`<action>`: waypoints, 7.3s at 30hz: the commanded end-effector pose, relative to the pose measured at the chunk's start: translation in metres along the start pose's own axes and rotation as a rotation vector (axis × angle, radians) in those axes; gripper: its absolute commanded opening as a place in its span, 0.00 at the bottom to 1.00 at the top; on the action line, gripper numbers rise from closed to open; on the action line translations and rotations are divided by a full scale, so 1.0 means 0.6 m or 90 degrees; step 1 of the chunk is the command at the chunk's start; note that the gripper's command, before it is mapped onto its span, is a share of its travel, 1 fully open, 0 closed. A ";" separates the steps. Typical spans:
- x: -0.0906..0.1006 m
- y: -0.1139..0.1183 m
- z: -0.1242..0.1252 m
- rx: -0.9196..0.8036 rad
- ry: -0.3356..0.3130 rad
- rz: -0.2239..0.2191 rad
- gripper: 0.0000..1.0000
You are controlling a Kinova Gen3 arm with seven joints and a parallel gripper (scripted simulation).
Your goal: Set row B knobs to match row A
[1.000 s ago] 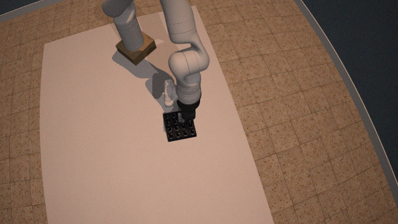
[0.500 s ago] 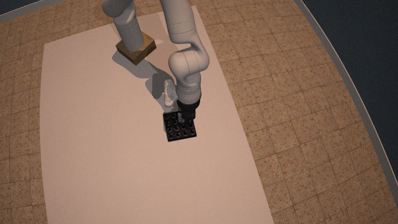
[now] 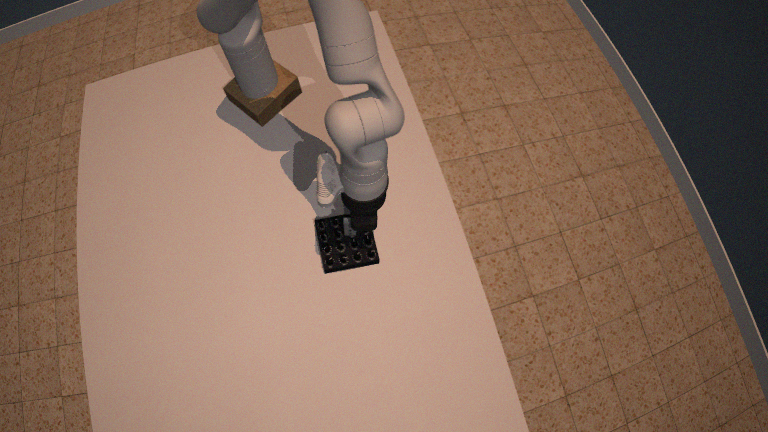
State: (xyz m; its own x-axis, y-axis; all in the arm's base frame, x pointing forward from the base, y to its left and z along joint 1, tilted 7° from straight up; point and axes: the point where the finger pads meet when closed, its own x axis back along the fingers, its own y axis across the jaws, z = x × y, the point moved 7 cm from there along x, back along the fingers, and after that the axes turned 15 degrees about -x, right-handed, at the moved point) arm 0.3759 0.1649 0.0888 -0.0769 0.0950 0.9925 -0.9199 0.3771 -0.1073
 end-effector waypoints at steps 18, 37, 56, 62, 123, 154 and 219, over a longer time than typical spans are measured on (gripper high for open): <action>-0.001 0.003 -0.003 0.001 -0.003 0.000 0.46; -0.001 0.005 -0.006 0.001 -0.003 0.000 0.46; -0.001 0.005 -0.006 0.001 -0.003 0.000 0.46; -0.001 0.005 -0.006 0.001 -0.003 0.000 0.46; -0.021 0.005 -0.006 0.001 -0.003 0.000 0.46; -0.024 0.005 -0.006 0.001 -0.003 0.000 0.46; -0.024 0.005 -0.006 0.221 -0.003 0.001 0.30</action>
State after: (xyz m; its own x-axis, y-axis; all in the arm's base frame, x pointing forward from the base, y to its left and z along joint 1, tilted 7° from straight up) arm 0.3758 0.1681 0.0747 -0.0785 0.0970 0.9922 -0.9927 0.0843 -0.0868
